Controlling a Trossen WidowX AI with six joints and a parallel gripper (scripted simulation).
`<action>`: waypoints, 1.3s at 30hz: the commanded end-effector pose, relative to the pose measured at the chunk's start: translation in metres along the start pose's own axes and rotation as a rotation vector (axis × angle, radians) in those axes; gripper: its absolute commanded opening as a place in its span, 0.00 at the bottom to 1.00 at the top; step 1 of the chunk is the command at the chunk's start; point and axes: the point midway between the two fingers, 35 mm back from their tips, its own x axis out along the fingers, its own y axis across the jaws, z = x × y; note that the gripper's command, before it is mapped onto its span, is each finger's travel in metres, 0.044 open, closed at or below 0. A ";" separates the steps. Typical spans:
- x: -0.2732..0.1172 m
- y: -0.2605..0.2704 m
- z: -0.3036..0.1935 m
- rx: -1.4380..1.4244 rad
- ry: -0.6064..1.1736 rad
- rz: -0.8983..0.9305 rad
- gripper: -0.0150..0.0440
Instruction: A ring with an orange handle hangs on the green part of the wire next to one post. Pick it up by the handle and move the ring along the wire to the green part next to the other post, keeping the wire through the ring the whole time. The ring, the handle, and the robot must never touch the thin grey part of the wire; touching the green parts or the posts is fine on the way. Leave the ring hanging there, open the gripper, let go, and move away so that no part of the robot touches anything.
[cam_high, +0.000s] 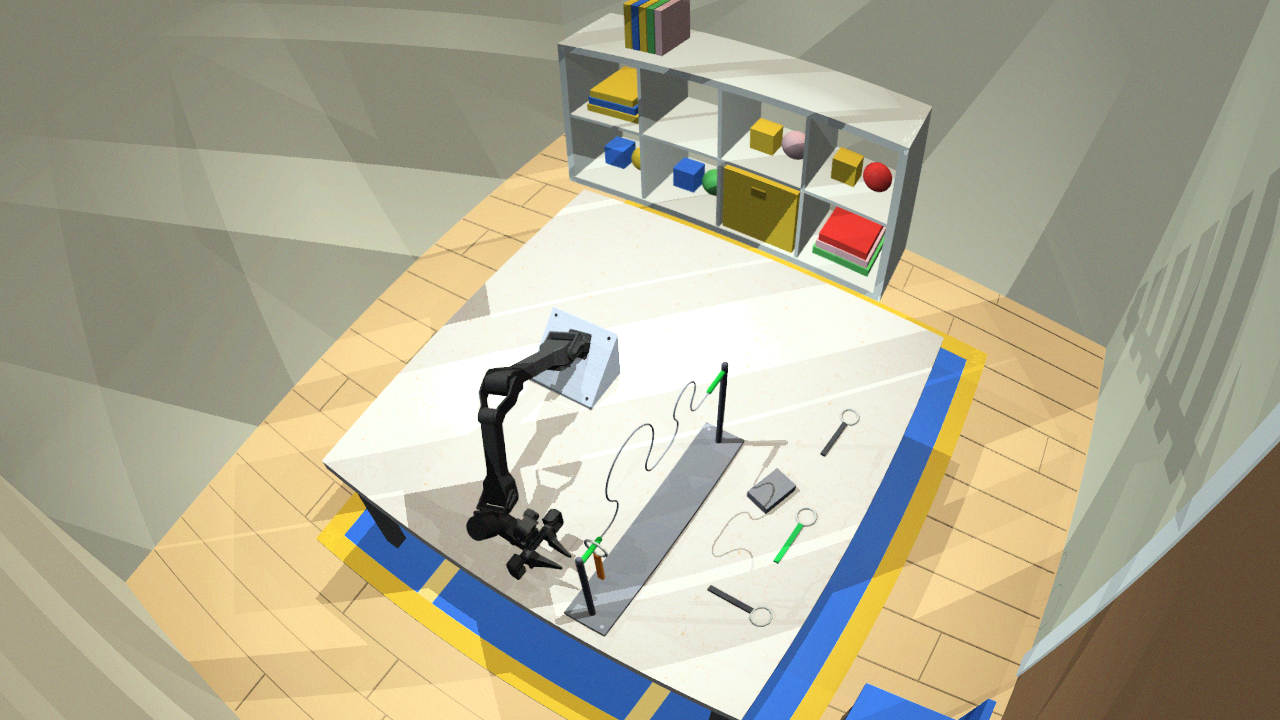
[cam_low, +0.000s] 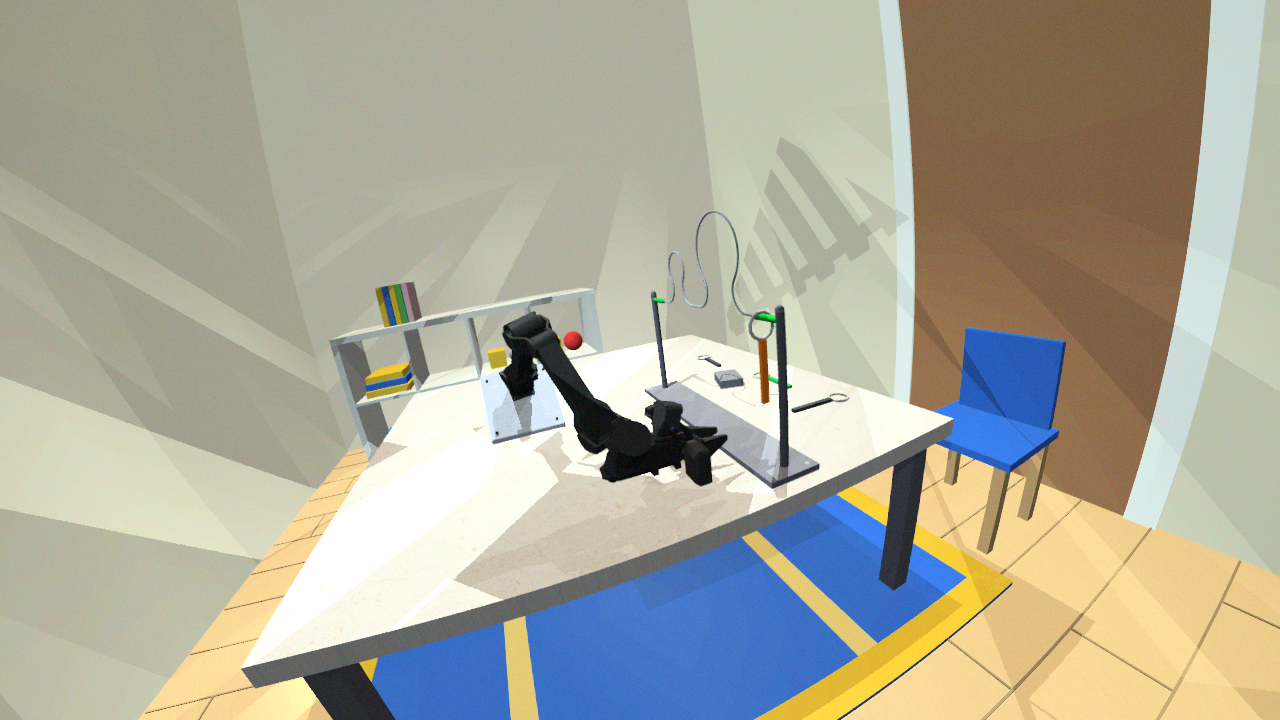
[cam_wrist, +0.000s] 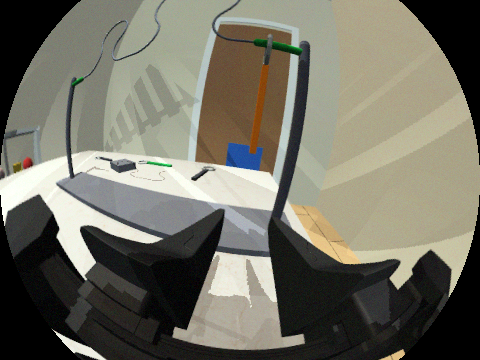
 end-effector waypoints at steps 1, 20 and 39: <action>0.013 -0.002 0.013 -0.015 -0.009 0.004 0.53; 0.057 -0.002 0.052 -0.013 -0.012 0.001 0.53; 0.086 -0.004 0.052 -0.013 -0.014 0.000 0.53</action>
